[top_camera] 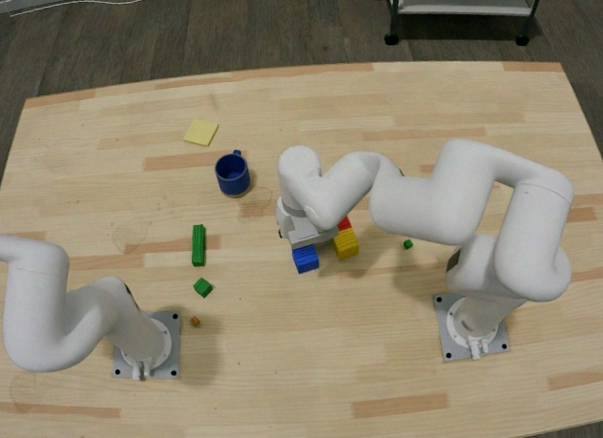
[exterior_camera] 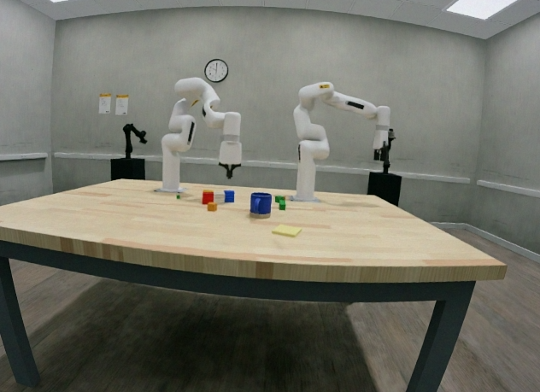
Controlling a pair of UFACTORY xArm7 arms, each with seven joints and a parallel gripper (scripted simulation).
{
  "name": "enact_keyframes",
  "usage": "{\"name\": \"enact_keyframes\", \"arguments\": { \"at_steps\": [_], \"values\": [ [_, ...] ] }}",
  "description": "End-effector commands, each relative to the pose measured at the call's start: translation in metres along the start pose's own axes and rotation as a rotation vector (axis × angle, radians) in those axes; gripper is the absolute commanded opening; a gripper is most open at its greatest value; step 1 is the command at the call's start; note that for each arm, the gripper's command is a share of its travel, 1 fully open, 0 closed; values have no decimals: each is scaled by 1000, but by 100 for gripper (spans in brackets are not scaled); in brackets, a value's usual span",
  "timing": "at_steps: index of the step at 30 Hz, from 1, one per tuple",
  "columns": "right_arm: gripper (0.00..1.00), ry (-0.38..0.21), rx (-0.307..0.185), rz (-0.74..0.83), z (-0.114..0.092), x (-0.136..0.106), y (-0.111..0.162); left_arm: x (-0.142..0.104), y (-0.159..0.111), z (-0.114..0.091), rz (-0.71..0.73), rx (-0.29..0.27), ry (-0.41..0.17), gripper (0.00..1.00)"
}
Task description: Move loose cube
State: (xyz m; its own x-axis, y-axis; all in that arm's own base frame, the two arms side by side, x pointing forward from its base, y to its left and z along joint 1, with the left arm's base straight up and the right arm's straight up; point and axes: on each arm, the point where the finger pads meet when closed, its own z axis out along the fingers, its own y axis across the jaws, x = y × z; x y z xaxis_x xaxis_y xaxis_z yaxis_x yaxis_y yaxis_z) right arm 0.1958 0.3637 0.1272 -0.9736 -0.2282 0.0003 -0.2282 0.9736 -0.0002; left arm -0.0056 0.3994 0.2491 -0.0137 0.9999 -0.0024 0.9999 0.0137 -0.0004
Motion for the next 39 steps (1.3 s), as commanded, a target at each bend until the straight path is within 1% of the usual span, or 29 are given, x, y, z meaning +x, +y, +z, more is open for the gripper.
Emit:
{"name": "enact_keyframes", "arguments": {
  "at_steps": [1, 12, 14, 16, 18, 20, 21, 39],
  "values": [
    [0, -1, -2, 0, -1, -1, 1, 1, 0, -1, 0, 0, 2, 100],
    [0, -2, -2, 0, -1, -1, 1, 1, 0, -1, 0, 0, 2, 100],
    [0, -3, -1, 0, -1, -1, 12, 1, 0, -1, 0, 0, 2, 100],
    [0, -4, 0, 0, -2, -2, 34, 1, 0, -1, 0, 0, 2, 100],
    [0, -4, 0, 0, -2, -2, 34, 1, 0, -1, 0, 0, 2, 100],
    [0, -2, -1, 0, -1, -1, 52, 1, 0, -1, 0, 0, 2, 100],
    [0, -1, -2, 0, -1, -1, 55, 1, 0, -1, 0, 0, 2, 100],
    [0, -1, -2, 0, -1, -1, 56, 1, 0, -1, 0, 0, 2, 100]
  ]
}}
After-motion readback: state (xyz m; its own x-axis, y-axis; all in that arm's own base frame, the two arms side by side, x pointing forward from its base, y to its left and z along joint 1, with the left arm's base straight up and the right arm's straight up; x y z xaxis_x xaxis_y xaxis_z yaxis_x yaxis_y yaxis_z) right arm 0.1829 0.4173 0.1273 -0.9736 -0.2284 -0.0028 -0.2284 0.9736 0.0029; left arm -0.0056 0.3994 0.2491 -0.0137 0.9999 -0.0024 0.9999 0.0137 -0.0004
